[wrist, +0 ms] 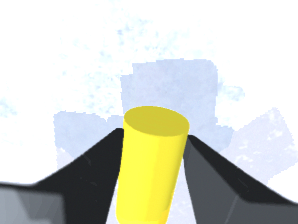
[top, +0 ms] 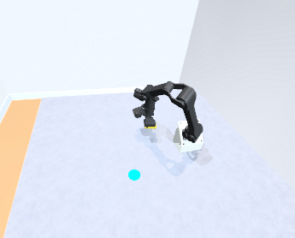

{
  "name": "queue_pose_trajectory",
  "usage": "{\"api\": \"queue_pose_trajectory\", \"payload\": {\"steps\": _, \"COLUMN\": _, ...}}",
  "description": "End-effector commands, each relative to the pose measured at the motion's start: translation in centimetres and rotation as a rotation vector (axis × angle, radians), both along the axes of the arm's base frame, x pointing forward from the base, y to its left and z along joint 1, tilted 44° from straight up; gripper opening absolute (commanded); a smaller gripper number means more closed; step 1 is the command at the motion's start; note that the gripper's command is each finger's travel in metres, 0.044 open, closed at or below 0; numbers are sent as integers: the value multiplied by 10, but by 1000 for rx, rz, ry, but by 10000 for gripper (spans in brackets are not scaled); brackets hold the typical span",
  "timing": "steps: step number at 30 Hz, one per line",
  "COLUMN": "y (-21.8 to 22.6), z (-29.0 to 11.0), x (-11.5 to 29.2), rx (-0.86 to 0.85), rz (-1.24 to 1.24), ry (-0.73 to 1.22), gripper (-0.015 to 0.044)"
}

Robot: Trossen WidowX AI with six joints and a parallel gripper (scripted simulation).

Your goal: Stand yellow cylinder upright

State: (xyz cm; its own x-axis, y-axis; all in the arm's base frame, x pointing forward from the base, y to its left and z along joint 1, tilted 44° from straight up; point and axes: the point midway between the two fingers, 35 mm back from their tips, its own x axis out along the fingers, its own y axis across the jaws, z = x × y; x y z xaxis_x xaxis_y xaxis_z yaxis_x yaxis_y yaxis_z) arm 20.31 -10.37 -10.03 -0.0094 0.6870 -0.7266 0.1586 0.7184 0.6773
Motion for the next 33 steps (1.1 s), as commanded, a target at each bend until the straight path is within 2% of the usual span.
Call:
{"api": "queue_pose_trajectory", "payload": {"steps": 1, "y": -11, "z": 11, "x": 1, "rx": -6, "rz": 5, "ry": -2, "gripper": 105}}
{"api": "queue_pose_trajectory", "payload": {"steps": 15, "y": -38, "z": 44, "x": -3, "rx": -4, "rz": 6, "ry": -1, "gripper": 105}}
{"api": "queue_pose_trajectory", "payload": {"steps": 33, "y": -28, "z": 63, "x": 23, "rx": -26, "rz": -10, "ry": 21, "gripper": 105}}
